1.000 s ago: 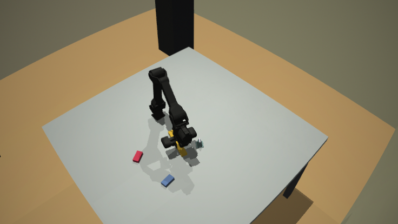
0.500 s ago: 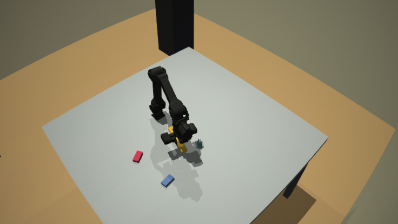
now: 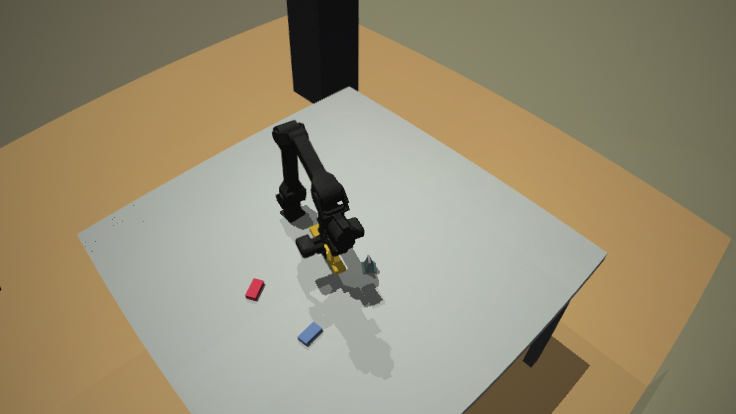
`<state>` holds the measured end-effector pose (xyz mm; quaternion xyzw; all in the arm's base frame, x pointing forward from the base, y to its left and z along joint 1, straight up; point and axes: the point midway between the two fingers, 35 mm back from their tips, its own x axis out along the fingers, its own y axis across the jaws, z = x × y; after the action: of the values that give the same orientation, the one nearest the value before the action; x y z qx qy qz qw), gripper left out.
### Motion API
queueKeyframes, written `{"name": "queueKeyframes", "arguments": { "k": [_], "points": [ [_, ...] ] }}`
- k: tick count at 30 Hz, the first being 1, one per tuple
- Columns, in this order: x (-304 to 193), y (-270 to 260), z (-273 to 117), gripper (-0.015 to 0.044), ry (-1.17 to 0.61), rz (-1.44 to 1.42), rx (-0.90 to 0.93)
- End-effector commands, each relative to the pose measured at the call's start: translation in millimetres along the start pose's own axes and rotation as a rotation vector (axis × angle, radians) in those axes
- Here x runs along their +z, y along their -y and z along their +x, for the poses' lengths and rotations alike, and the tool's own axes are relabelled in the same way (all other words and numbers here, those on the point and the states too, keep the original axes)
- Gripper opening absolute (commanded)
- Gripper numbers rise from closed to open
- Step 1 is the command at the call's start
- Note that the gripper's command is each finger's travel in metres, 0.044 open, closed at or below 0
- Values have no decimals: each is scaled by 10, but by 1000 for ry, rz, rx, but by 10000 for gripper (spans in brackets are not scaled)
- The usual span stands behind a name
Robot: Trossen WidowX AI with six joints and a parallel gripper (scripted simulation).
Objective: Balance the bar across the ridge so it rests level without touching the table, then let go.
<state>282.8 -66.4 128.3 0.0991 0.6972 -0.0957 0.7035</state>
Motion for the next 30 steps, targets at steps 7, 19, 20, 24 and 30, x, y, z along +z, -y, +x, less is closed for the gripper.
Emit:
{"name": "queueKeyframes", "arguments": {
  "k": [7,19,20,24,30],
  "points": [
    [74,-90,-139,0,20,-126,-5],
    [295,-459,-168,0,22,-548,-6],
    [310,-493,-169,0,22,-581,-6],
    [364,-631,-172,0,22,-711,-7],
    [420,-847,-172,0,23,-894,-7]
  ]
}}
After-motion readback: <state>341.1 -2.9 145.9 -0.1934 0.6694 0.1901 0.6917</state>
